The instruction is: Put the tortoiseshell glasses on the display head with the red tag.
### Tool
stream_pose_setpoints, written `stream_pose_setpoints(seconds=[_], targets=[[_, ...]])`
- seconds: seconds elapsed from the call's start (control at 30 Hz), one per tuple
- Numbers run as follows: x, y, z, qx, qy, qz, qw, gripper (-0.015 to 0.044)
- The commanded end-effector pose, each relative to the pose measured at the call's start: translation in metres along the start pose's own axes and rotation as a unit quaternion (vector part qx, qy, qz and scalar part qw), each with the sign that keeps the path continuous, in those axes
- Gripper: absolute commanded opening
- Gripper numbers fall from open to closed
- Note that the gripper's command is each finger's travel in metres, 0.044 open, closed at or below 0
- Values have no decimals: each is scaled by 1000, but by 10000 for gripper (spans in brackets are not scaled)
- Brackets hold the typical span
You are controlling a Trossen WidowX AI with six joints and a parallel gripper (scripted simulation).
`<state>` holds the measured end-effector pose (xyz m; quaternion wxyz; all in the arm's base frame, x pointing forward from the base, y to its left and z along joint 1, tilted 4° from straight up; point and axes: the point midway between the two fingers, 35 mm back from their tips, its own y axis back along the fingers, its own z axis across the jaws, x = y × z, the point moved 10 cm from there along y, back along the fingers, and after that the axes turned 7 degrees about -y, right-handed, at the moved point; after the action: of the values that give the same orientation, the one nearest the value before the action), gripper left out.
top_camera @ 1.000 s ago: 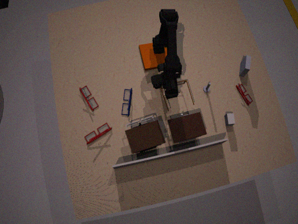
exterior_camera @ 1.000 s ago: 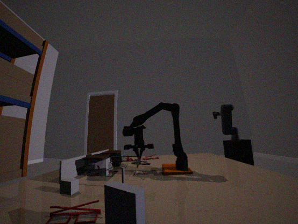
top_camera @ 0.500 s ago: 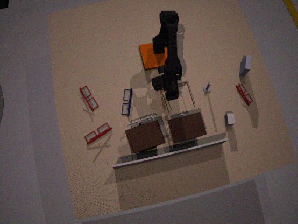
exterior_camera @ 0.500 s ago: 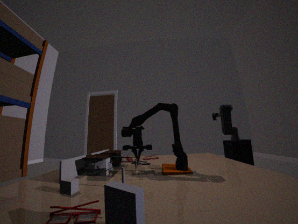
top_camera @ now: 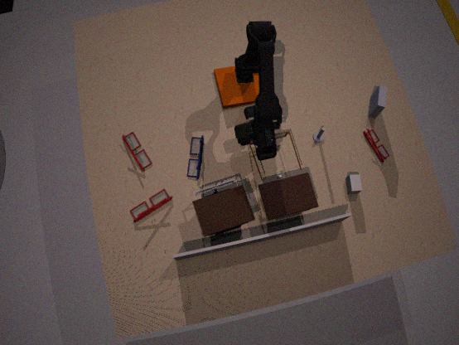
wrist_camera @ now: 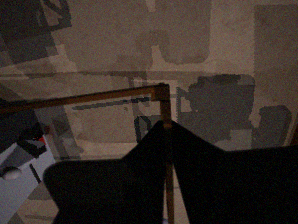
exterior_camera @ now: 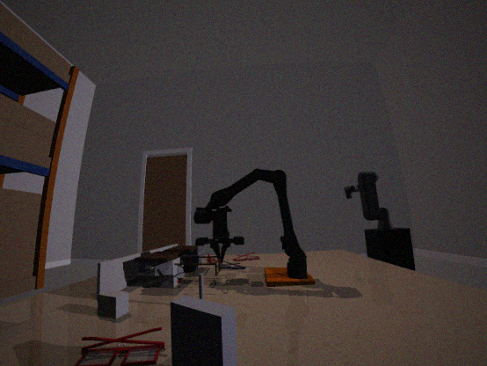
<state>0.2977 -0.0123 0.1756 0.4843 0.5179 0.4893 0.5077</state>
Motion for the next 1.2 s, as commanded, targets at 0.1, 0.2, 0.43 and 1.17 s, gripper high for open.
stream_pose_setpoints(seconds=[0.1, 0.2, 0.43, 1.17], targets=[[2, 2, 12, 1, -3, 3, 1000, 0], [2, 2, 16, 1, -3, 3, 1000, 0], [3, 2, 26, 0, -3, 3, 1000, 0], [7, 2, 55, -1, -3, 3, 1000, 0]])
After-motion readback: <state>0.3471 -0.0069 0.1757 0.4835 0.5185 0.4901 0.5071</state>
